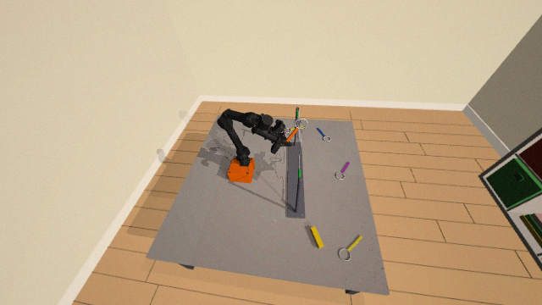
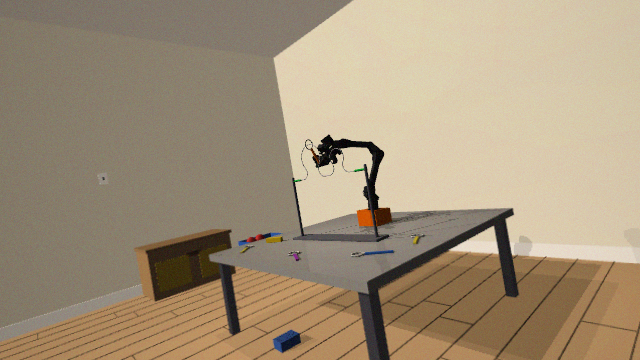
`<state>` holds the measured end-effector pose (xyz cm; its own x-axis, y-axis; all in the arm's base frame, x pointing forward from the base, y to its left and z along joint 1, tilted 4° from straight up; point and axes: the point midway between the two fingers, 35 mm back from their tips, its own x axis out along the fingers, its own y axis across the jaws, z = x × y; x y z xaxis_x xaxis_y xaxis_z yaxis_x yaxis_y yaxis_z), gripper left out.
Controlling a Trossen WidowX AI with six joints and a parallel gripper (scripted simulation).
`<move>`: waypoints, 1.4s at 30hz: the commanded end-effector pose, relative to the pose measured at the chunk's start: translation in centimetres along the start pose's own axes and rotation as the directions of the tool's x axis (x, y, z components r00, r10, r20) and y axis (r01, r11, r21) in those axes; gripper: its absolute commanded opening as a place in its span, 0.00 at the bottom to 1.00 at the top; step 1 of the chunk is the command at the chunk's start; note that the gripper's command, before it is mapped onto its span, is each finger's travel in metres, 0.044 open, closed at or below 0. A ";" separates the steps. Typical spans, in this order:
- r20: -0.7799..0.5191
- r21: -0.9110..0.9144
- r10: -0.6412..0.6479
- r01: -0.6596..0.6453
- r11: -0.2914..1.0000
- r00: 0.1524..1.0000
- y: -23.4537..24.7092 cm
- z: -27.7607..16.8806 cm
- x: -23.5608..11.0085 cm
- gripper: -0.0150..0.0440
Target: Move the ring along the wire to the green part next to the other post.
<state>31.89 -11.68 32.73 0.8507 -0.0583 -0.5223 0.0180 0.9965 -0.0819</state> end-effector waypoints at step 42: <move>0.132 -0.459 -0.278 0.307 0.834 0.952 -2.3 0.5 -0.1 0.00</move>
<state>32.08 -13.74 33.34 0.8743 -0.3024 -0.3797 0.0312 0.8156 -0.5778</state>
